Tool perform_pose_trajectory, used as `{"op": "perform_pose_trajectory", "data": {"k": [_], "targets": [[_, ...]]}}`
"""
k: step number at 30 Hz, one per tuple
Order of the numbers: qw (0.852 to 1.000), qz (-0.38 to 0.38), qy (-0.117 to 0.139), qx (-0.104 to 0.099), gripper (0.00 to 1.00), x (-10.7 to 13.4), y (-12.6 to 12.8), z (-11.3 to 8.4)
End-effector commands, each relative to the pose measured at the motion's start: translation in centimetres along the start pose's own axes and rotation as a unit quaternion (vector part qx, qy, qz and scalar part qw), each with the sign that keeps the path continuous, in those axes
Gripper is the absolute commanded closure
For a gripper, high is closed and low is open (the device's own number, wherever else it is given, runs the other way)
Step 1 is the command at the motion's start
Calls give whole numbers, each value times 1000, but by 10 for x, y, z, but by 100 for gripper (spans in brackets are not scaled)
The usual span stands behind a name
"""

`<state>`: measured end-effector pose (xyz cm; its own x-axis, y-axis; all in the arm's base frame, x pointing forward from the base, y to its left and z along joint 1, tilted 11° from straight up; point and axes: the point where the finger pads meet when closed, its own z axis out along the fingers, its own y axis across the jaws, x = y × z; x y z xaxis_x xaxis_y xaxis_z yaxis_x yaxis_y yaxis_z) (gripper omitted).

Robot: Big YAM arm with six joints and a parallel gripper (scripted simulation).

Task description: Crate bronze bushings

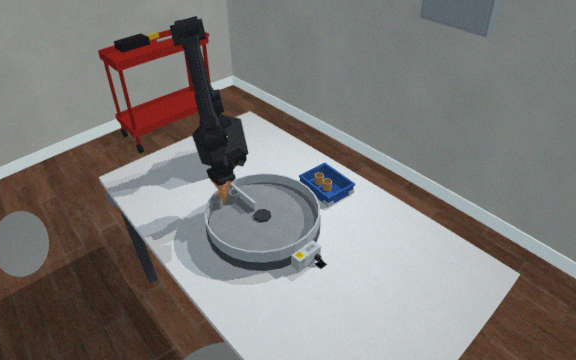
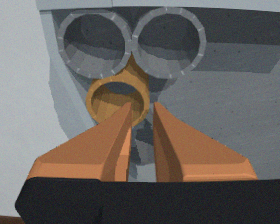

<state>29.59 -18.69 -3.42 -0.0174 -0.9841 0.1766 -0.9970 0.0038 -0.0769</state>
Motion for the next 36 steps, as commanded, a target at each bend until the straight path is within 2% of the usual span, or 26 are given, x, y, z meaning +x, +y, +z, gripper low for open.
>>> {"op": "perform_pose_trajectory", "data": {"k": [1,23,28,36], "targets": [[1000,0,4,12,87,10,-12,-4],[1000,0,4,12,87,10,-12,-4],[1000,1,3,9,87,9,-8,2],[1000,0,5,13,87,9,-9,-3]]}}
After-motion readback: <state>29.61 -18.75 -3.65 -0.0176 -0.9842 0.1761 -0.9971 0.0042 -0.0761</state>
